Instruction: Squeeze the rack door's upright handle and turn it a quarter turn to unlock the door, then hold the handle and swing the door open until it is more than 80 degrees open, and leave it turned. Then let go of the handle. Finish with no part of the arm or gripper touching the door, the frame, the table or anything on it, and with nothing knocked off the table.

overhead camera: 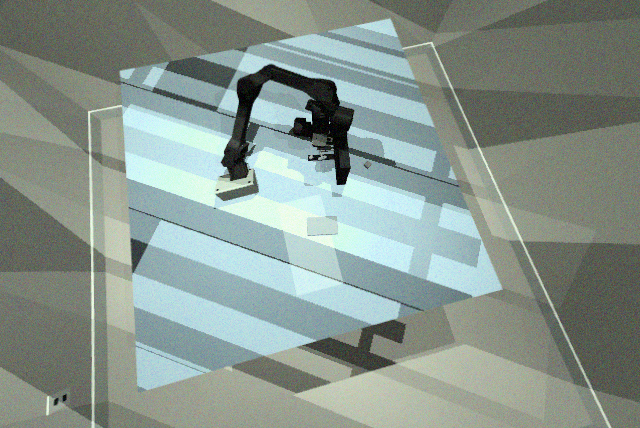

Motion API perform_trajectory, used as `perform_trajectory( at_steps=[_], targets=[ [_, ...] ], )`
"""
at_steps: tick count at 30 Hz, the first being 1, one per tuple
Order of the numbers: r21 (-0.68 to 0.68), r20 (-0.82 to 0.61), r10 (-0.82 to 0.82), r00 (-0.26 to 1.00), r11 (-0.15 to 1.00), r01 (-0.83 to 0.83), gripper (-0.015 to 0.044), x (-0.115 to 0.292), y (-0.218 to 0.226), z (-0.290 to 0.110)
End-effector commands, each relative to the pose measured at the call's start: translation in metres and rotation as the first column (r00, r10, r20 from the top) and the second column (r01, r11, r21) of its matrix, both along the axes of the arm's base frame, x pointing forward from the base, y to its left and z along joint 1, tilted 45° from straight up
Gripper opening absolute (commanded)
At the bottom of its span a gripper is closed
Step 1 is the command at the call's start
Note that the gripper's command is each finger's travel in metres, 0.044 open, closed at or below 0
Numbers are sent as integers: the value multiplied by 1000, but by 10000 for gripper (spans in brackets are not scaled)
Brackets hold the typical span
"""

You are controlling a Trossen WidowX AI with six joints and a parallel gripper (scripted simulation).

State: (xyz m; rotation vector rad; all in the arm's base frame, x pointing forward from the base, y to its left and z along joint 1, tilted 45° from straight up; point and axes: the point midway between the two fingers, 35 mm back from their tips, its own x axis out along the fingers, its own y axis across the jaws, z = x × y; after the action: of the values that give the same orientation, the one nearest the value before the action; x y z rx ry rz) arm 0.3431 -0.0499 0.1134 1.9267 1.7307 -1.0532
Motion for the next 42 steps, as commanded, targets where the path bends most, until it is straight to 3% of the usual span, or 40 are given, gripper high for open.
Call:
perform_trajectory(
  at_steps=[1, 42],
  targets=[
    [-4, -20, -14, 1000, 1000, 14, 291, 0, 0, -1],
    [-4, -20, -14, 1000, 1000, 14, 25, 0, 0, -1]
  ],
)
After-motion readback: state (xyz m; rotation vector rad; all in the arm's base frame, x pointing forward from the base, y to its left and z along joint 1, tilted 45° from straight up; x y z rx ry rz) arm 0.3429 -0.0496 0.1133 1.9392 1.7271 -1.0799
